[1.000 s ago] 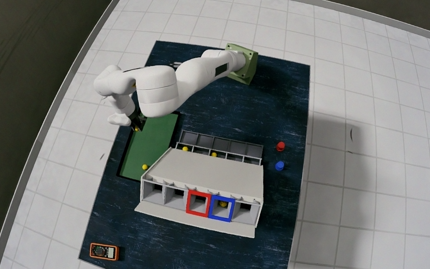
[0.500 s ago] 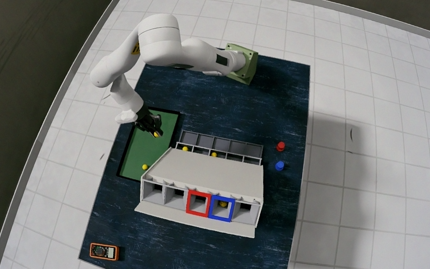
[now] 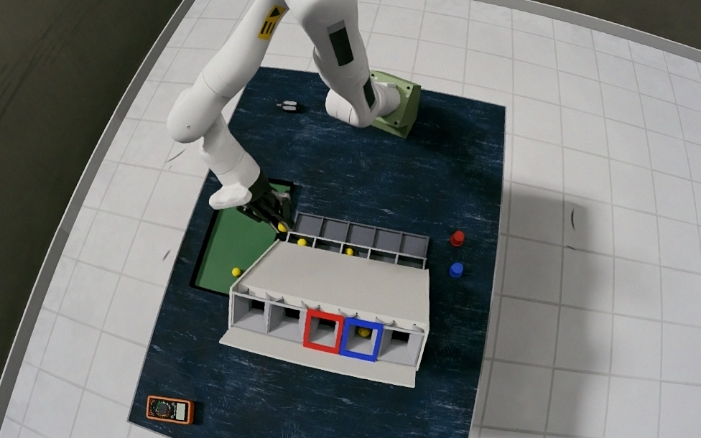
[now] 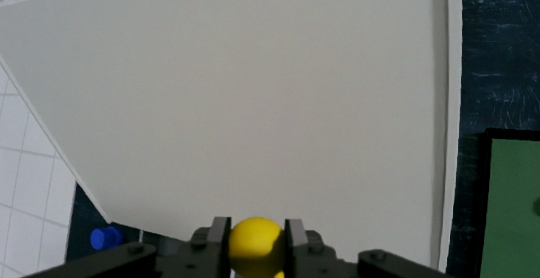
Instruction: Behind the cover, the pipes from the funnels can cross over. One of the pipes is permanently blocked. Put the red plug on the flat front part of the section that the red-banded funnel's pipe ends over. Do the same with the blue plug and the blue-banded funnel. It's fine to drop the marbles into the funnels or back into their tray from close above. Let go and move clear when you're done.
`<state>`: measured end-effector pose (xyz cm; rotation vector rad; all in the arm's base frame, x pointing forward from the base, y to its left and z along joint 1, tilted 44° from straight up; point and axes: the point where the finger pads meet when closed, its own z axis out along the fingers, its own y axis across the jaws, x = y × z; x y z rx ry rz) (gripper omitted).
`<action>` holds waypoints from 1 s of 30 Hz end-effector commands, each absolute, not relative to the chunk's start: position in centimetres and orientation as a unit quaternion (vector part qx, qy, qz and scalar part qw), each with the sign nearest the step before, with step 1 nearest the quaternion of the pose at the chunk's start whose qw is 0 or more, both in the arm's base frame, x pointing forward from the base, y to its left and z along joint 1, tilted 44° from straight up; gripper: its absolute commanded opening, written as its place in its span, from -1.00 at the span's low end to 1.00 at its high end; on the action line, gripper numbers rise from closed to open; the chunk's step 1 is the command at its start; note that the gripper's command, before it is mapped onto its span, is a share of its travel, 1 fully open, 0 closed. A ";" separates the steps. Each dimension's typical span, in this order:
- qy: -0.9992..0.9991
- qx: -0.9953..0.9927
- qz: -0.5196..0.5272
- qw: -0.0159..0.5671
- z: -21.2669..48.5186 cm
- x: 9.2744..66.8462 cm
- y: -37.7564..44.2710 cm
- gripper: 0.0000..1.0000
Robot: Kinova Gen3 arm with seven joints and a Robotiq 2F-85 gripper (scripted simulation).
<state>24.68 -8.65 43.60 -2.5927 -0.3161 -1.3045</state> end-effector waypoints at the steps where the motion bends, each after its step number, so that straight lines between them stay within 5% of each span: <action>1: -0.042 -0.914 -0.404 -0.001 46.9 24.3 -3.0 -1.00; 13: 0.016 -0.927 -0.362 -0.098 47.5 24.3 -2.0 -1.00; 30: 0.016 -0.927 -0.361 -0.099 47.5 24.4 -2.1 -1.00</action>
